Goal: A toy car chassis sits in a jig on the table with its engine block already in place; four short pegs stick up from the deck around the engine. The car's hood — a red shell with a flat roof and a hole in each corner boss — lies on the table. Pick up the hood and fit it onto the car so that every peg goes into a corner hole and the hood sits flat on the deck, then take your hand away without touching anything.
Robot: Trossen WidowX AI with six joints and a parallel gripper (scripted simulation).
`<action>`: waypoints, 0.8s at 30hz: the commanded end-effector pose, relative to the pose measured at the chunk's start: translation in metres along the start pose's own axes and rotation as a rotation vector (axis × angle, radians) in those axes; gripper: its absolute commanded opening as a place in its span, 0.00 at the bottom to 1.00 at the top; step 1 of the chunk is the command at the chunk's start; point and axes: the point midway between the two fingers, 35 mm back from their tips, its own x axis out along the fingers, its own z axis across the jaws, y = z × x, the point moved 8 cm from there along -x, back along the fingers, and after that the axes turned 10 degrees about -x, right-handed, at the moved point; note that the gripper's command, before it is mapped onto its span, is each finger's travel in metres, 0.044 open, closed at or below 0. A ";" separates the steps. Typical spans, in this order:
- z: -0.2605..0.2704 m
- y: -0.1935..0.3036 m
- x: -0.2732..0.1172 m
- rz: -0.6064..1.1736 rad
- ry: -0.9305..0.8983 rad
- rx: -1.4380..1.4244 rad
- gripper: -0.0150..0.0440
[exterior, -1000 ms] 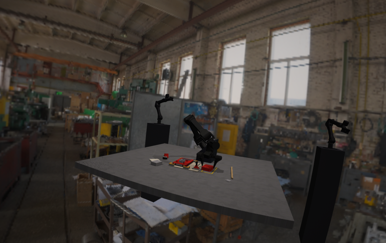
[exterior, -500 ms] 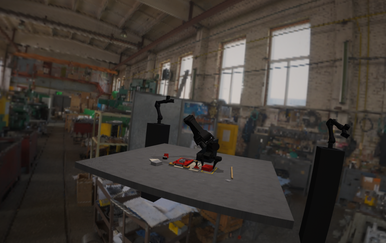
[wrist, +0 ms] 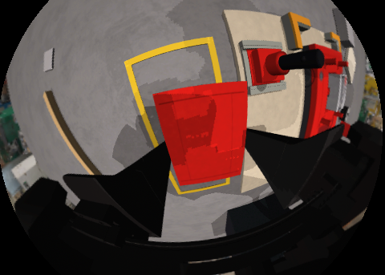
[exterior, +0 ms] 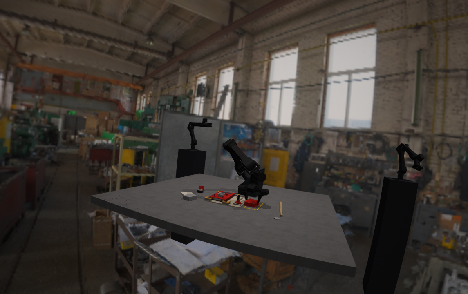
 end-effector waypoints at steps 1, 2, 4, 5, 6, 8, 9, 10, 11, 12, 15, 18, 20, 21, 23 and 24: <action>0.000 0.000 -0.005 -0.001 -0.001 0.002 0.49; 0.000 0.000 -0.006 -0.001 -0.001 0.002 0.44; 0.000 0.000 -0.010 -0.001 -0.001 0.002 0.35; 0.000 0.000 -0.012 -0.001 -0.001 0.002 0.31; 0.000 0.000 -0.015 -0.001 -0.002 0.002 0.26; 0.000 0.000 -0.021 -0.001 -0.002 0.002 0.25; 0.001 0.000 -0.024 -0.001 -0.002 0.002 0.25; 0.001 0.000 -0.027 -0.001 -0.002 0.002 0.25; 0.001 0.000 -0.031 -0.001 -0.003 0.002 0.25; 0.001 0.000 -0.034 -0.001 -0.003 0.002 0.25; 0.001 0.000 -0.045 -0.001 -0.003 0.002 0.25; 0.001 0.000 -0.056 -0.001 -0.004 0.002 0.25; 0.001 0.000 -0.063 -0.001 -0.004 0.001 0.25; 0.001 0.000 -0.067 -0.001 -0.004 0.001 0.25; 0.001 0.000 -0.074 -0.001 -0.005 0.001 0.25; 0.001 0.000 -0.077 -0.001 -0.005 0.001 0.25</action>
